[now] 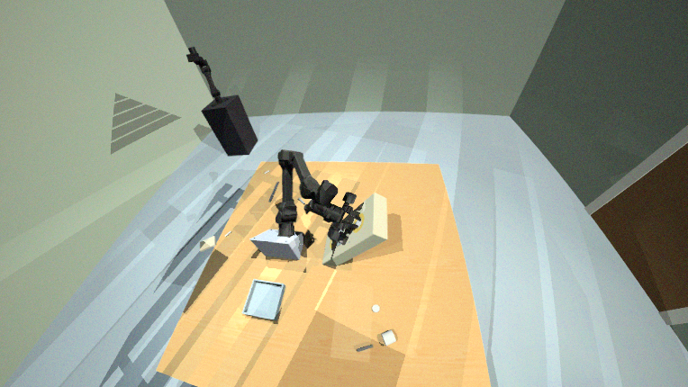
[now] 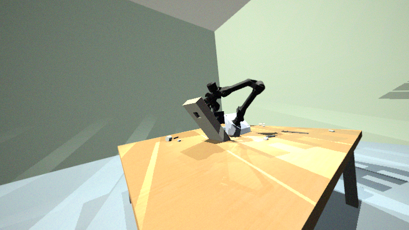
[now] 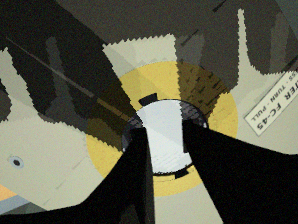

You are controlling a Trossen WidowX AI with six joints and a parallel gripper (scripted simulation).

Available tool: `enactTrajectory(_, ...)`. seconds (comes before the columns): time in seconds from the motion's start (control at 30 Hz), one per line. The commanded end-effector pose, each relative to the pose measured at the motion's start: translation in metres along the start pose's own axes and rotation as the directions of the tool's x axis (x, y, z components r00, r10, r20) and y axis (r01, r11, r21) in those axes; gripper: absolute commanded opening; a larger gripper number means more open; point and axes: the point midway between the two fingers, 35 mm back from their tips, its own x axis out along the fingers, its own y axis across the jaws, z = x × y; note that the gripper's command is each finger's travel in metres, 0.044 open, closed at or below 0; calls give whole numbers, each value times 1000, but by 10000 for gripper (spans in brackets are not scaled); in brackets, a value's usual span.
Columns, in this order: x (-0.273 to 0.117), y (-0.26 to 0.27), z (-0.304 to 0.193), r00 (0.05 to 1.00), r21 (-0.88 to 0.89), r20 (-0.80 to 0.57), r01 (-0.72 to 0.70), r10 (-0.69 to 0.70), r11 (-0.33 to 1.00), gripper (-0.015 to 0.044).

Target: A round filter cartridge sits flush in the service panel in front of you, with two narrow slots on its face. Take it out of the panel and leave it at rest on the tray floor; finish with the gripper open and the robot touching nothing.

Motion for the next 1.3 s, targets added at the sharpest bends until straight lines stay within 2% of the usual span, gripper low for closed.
enactTrajectory(0.0,4,1,1,1000,1,0,-6,6,1000,101)
enactTrajectory(0.27,5,1,1,1000,1,0,-6,6,1000,101)
enactTrajectory(0.57,1,0,0,1000,4,-1,2,-2,1000,41)
enactTrajectory(0.63,1,0,0,1000,4,-1,2,-2,1000,0)
enactTrajectory(0.73,2,0,0,1000,21,-1,1,-1,1000,0)
enactTrajectory(1.0,6,0,0,1000,267,0,-5,5,964,0)
enactTrajectory(1.27,6,1,1,1000,519,0,-5,6,855,0)
